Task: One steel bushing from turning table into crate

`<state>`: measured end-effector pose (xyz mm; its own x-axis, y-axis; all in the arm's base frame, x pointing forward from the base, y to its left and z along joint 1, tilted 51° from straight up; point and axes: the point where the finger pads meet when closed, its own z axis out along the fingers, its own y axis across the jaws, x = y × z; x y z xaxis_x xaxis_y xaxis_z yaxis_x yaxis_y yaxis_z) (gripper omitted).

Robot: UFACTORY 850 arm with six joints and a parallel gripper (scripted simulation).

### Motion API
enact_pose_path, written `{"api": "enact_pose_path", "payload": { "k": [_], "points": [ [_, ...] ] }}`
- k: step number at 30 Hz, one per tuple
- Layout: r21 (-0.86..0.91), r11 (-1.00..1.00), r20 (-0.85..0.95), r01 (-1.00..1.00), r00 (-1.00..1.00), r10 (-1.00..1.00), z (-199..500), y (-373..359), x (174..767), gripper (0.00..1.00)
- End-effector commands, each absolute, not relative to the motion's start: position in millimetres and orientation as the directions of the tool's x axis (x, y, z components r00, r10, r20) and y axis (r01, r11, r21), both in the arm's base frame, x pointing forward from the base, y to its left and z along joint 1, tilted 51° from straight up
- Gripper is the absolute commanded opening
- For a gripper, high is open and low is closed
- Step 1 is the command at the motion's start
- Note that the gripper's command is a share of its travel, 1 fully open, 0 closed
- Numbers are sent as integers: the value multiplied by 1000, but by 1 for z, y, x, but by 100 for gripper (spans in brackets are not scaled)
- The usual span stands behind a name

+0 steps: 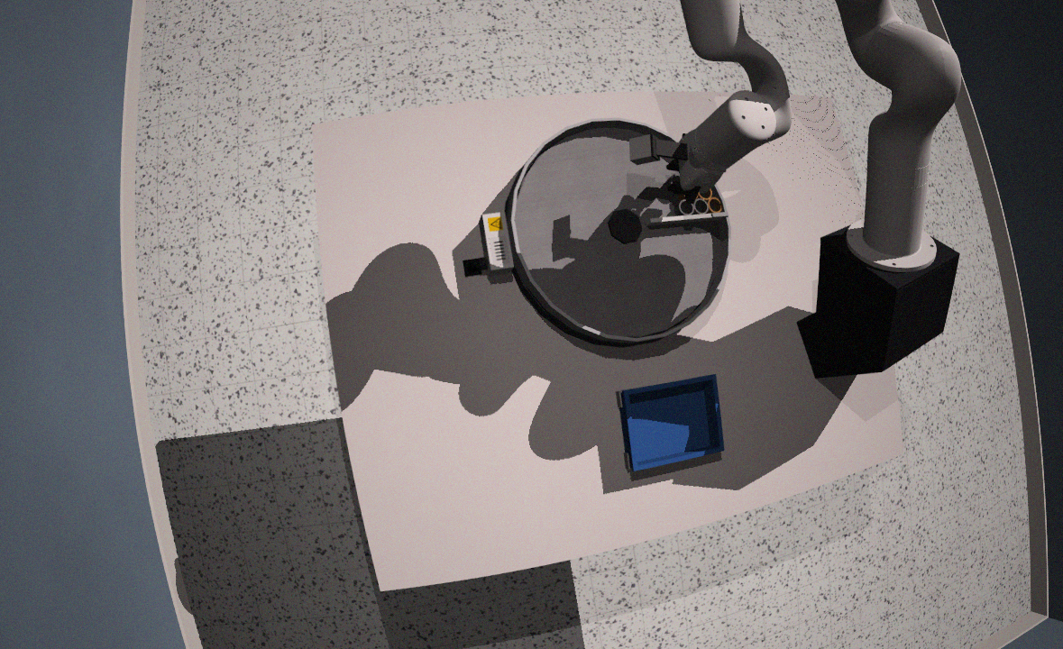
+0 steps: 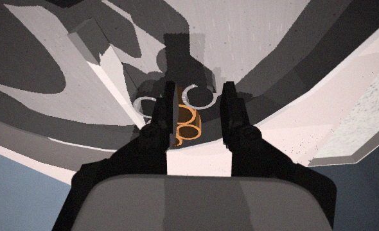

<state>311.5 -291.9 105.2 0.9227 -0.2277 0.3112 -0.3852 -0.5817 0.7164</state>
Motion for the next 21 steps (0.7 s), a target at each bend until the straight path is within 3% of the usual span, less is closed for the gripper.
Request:
{"api": "enact_pose_path", "payload": {
  "k": [1,21],
  "points": [
    [716,-582,312,-385,923,-227,105,-292,312,40],
    [716,-582,312,-385,923,-227,102,-296,312,40]
  ]
}}
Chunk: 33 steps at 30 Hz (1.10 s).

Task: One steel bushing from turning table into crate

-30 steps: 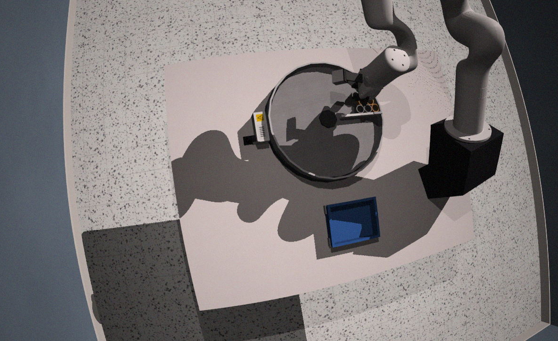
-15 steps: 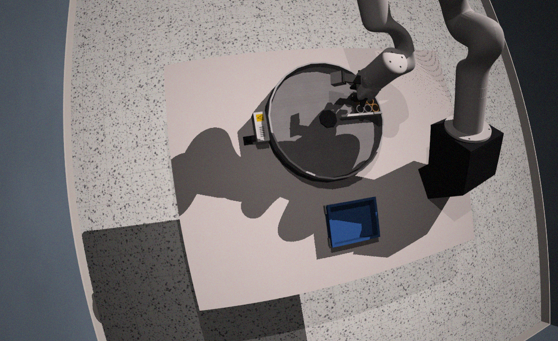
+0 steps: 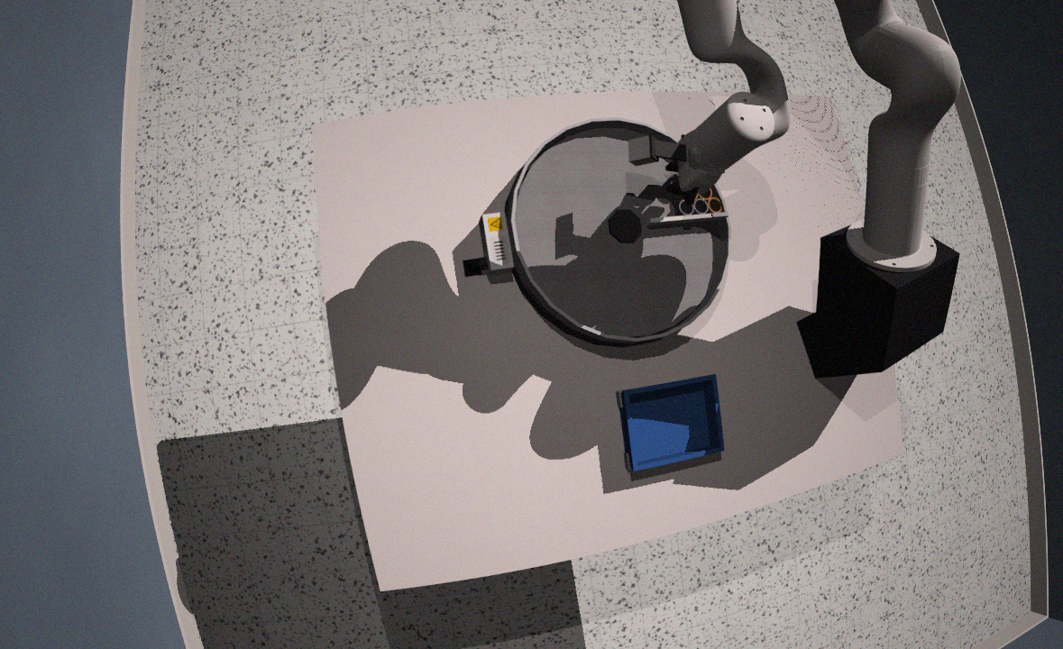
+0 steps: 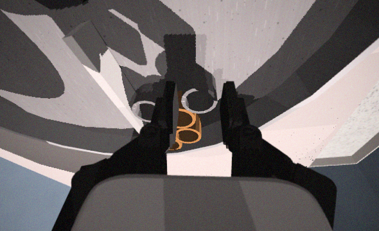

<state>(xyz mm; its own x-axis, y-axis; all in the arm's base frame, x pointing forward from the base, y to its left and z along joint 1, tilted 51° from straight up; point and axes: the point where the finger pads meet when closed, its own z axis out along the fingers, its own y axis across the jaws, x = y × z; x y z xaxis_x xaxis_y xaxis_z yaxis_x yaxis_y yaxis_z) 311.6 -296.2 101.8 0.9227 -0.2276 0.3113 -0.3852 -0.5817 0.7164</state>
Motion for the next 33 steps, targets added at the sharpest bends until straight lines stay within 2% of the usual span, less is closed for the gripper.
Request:
{"api": "enact_pose_path", "payload": {
  "k": [1,33],
  "points": [
    [716,-582,312,-385,923,-227,102,-296,312,40],
    [716,-582,312,-385,923,-227,87,-315,312,40]
  ]
}}
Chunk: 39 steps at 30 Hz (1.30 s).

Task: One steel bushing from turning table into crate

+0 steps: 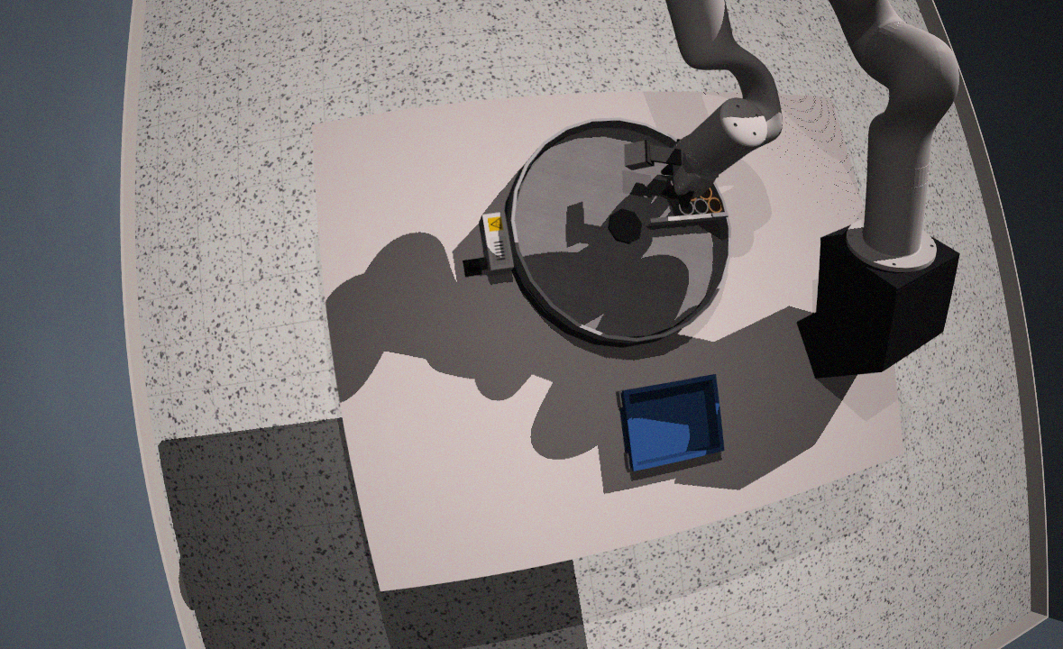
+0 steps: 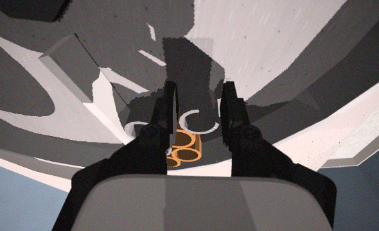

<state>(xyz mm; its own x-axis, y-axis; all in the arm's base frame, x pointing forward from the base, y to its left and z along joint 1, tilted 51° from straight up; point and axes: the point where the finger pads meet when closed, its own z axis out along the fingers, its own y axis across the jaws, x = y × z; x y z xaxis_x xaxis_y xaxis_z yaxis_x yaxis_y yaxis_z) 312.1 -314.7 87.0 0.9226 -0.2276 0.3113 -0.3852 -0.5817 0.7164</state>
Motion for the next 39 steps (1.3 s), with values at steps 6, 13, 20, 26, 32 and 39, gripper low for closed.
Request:
{"api": "enact_pose_path", "payload": {
  "k": [6,13,20,26,32,39],
  "points": [
    [716,-582,312,-385,923,-227,87,-315,312,40],
    [716,-582,312,-385,923,-227,87,-315,312,0],
    [716,-582,312,-385,923,-227,87,-315,312,0],
    [716,-582,312,-385,923,-227,87,-315,312,0],
    [716,-582,312,-385,923,-227,87,-315,312,0],
    [716,-582,312,-385,923,-227,87,-315,312,0]
  ]
}}
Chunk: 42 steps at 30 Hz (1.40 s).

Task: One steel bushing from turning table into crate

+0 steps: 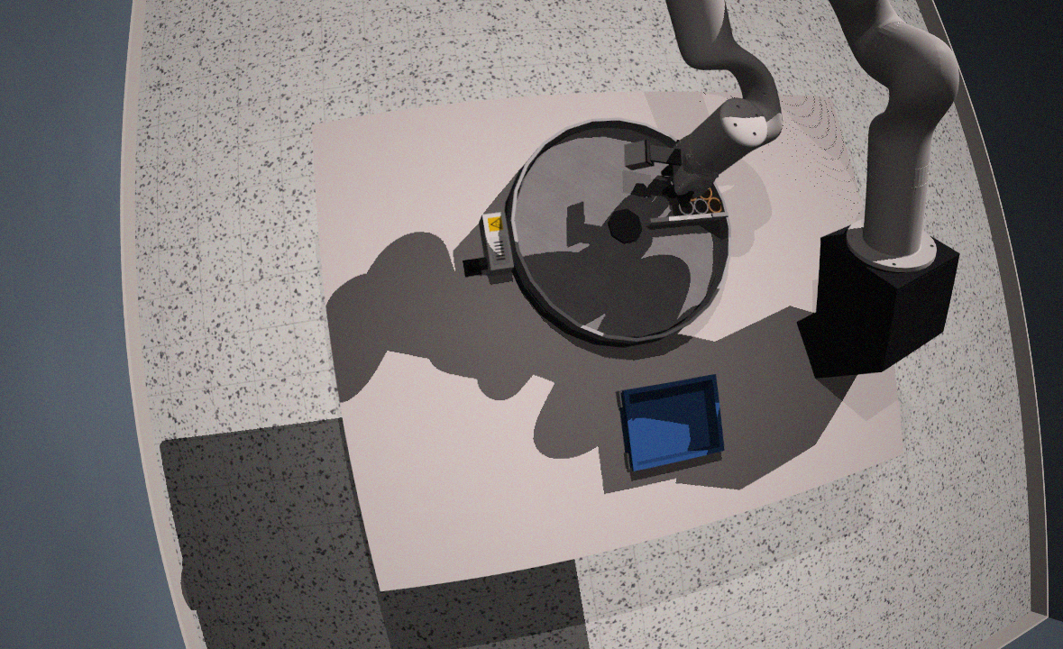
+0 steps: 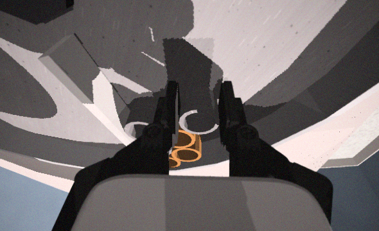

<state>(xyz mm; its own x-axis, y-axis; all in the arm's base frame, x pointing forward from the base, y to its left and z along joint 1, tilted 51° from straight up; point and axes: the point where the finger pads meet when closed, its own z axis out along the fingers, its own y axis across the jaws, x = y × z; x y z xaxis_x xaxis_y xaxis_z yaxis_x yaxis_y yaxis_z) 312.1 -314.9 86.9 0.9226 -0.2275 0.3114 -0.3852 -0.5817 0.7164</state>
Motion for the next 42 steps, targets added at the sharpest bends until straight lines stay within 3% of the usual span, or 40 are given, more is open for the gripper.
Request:
{"api": "enact_pose_path", "payload": {
  "k": [1,42],
  "points": [
    [716,-582,312,-385,923,-227,87,-315,312,0],
    [716,-582,312,-385,923,-227,125,-267,311,0]
  ]
}}
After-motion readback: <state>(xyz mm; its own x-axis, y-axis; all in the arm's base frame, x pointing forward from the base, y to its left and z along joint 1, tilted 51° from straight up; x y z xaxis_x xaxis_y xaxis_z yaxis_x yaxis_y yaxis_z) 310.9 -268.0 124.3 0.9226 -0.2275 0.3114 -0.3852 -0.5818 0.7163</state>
